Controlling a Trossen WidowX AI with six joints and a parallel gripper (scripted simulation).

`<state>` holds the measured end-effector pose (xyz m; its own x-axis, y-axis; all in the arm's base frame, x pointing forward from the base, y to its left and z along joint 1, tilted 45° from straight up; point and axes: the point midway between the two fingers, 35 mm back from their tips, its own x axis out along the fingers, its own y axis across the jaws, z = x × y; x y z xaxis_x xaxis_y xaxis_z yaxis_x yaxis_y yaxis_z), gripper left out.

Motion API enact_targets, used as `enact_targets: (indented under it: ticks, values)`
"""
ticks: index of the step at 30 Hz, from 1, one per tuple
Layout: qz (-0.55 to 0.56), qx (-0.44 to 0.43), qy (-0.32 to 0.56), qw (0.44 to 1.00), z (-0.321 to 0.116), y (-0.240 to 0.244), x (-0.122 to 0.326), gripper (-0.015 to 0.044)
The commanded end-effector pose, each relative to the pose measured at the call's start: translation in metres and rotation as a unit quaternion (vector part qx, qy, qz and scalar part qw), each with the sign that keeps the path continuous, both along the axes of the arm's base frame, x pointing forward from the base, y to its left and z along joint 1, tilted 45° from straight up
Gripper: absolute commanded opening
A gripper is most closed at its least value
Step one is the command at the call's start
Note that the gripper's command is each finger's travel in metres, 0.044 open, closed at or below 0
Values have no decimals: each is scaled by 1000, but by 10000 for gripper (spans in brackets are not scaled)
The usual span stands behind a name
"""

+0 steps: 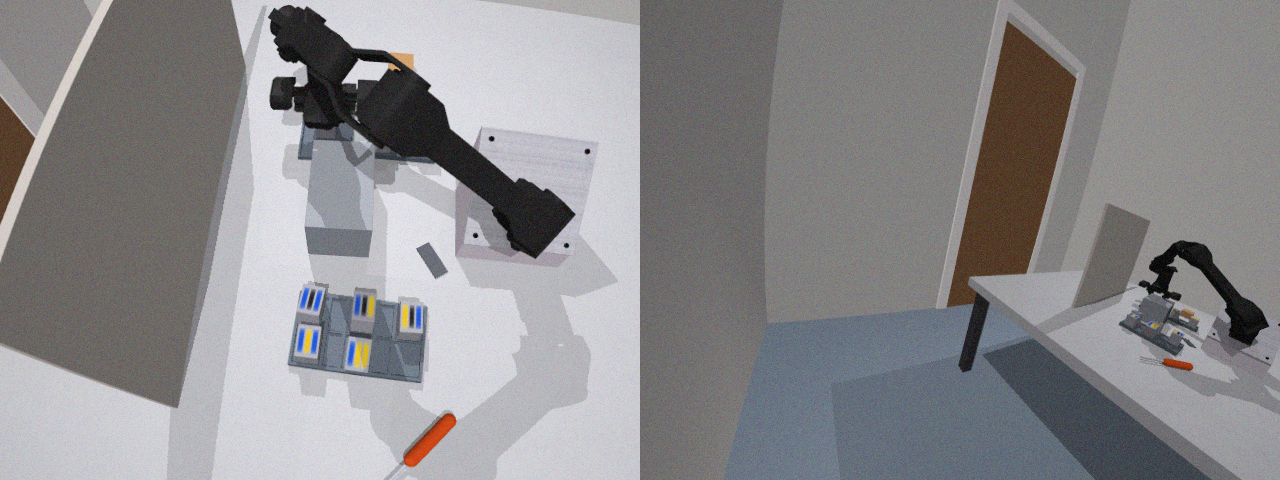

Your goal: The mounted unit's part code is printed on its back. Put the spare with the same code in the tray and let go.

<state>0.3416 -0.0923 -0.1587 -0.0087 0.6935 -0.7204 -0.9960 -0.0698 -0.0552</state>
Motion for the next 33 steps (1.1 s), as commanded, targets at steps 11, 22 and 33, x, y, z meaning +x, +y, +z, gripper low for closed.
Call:
enact_targets:
  ticks: [11, 22, 33]
  values:
    - [0, 0, 0, 1000, 2, -3, 1, 440]
    - [-3, 0, 2, 1000, 77, -75, 0, 440]
    - [-13, -3, -1, 1000, 74, -77, 1, 440]
